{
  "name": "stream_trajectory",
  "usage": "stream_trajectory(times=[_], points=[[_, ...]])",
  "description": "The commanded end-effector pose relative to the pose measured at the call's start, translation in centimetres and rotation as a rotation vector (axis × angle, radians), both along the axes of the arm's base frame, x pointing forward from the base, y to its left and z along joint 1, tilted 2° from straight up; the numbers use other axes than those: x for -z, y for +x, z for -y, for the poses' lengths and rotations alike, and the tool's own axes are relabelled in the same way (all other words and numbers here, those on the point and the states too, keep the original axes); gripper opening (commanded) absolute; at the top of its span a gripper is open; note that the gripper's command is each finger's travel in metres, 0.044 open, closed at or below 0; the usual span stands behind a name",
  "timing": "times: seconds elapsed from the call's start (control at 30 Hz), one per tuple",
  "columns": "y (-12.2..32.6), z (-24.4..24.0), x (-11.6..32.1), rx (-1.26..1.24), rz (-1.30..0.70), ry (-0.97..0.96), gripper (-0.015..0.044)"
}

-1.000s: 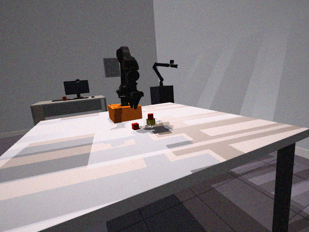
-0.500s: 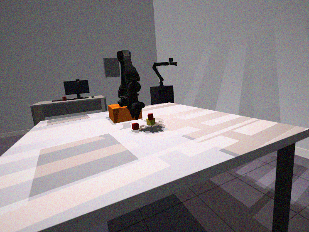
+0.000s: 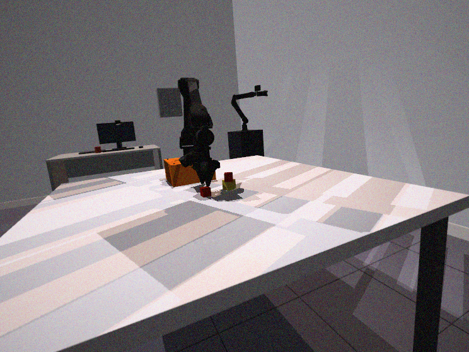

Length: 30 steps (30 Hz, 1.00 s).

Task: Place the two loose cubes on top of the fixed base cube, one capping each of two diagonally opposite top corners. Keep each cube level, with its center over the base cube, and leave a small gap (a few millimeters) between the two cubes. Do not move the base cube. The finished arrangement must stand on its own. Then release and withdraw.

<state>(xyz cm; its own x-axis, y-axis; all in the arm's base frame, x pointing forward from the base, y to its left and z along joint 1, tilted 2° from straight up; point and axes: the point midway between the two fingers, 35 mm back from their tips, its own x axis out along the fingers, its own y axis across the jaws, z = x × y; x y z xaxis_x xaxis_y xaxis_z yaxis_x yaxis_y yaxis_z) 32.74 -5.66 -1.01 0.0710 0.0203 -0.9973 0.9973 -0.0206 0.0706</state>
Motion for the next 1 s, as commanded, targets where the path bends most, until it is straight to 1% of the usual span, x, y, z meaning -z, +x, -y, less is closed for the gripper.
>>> stream_trajectory(times=[0.0,0.43,0.63,0.8,0.97], points=[[-0.4,-0.1,1.1,0.007,-0.019,0.004,0.0265],[-0.4,-0.2,2.8,0.007,-0.019,0.004,0.0265],[-0.4,-0.2,2.8,0.007,-0.019,0.004,0.0107],[-0.3,-0.1,2.6,0.007,-0.019,0.004,0.0105],[-0.1,-0.1,1.2,0.007,-0.019,0.004,0.0105]])
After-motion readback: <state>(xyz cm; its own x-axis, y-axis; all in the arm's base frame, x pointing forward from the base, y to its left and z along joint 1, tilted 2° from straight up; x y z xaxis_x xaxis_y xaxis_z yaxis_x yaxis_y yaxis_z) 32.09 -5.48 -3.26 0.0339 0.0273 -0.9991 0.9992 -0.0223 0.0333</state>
